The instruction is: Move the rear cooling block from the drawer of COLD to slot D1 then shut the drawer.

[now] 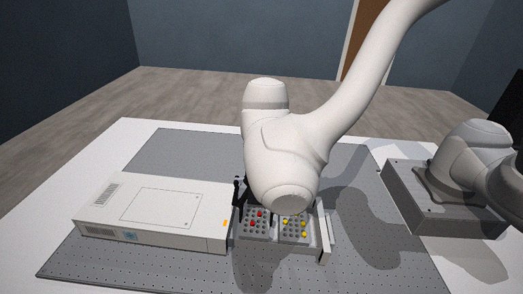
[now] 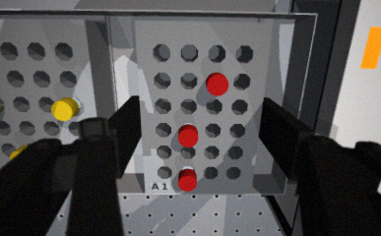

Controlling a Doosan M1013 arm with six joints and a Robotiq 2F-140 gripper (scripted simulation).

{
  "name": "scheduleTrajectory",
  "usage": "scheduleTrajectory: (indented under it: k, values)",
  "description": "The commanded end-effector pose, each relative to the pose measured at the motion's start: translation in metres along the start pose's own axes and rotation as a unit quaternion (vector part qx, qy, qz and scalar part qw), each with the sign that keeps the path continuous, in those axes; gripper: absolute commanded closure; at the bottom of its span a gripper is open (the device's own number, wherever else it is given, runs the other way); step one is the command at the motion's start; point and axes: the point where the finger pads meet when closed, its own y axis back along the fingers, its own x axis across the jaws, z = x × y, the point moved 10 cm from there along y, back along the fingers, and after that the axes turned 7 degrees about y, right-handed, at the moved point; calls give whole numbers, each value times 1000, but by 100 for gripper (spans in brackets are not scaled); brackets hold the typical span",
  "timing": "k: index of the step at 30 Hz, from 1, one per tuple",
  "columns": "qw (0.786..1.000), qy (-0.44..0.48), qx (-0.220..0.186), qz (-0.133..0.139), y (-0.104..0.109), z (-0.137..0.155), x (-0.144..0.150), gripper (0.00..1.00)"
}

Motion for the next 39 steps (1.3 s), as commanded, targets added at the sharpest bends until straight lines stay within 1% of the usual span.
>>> scheduleTrajectory:
  k: [1, 10, 12, 27, 29, 33, 39]
  values:
    - [1000, 1, 0, 0, -2, -3, 0, 48]
    - [1000, 1, 0, 0, -2, -3, 0, 61]
    - [1000, 1, 0, 0, -2, -3, 0, 61]
    - [1000, 1, 0, 0, -2, -3, 0, 84]
    - [1000, 1, 0, 0, -2, -3, 0, 84]
    - [1000, 1, 0, 0, -2, -3, 0, 90]
    - [1000, 1, 0, 0, -2, -3, 0, 90]
